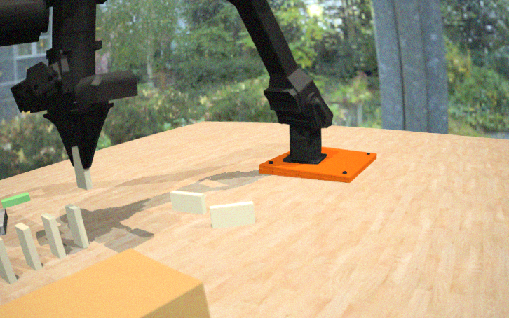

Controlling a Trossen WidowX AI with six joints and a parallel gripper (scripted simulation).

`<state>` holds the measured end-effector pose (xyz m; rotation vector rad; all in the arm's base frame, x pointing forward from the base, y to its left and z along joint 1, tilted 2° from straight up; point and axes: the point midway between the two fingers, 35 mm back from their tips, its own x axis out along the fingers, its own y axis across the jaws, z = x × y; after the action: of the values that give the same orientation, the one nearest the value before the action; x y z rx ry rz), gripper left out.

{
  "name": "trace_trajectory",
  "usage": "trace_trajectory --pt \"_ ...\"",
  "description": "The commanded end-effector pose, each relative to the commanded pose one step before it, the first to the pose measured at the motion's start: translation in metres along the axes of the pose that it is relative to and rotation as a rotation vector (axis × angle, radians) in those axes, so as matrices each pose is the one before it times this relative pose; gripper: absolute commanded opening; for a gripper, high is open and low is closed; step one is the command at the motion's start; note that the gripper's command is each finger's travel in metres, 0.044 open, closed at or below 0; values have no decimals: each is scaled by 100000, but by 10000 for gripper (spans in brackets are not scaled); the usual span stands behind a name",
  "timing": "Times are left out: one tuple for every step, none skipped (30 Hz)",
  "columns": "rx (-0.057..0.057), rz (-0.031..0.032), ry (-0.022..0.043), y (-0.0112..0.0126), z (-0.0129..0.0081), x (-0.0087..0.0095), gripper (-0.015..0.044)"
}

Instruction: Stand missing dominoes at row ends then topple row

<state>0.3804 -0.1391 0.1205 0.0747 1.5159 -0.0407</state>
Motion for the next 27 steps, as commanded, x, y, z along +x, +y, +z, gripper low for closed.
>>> trace_trajectory --pt "352 147 979 51 -271 1621 107" --pt "3 17 43 10 -35 390 107" --pt "3 17 43 12 -40 389 107" --pt "3 17 44 14 -46 389 107" --pt "3 17 44 15 -51 388 107" --pt "3 17 45 17 -57 388 107" --pt "3 17 45 18 -62 387 107" --pt "3 17 46 20 -67 386 107" --pt "3 18 47 21 -73 385 107" --pt "3 18 47 23 -78 384 107" --pt "3 18 48 24 -84 383 107" --pt "3 15 39 21 -72 312 107" --pt "2 9 24 13 -45 187 107" --pt "1 3 8 4 -15 62 107" --pt "0 0 0 0 0 0 107" --pt "0 0 0 0 0 0 107" --pt "0 0 0 0 0 0 107" --pt "0 0 0 0 0 0 107" --pt "0 0 0 0 0 0 107" --pt "0 0 0 0 0 0 107" --pt "0 0 0 0 0 0 107" --pt "0 0 0 0 0 0 107" --pt "0 0 0 0 0 0 107" --pt "0 0 0 0 0 0 107" --pt "0 0 0 0 0 0 107" --pt "0 0 0 0 0 0 133" --pt "0 0 0 0 0 0 160"
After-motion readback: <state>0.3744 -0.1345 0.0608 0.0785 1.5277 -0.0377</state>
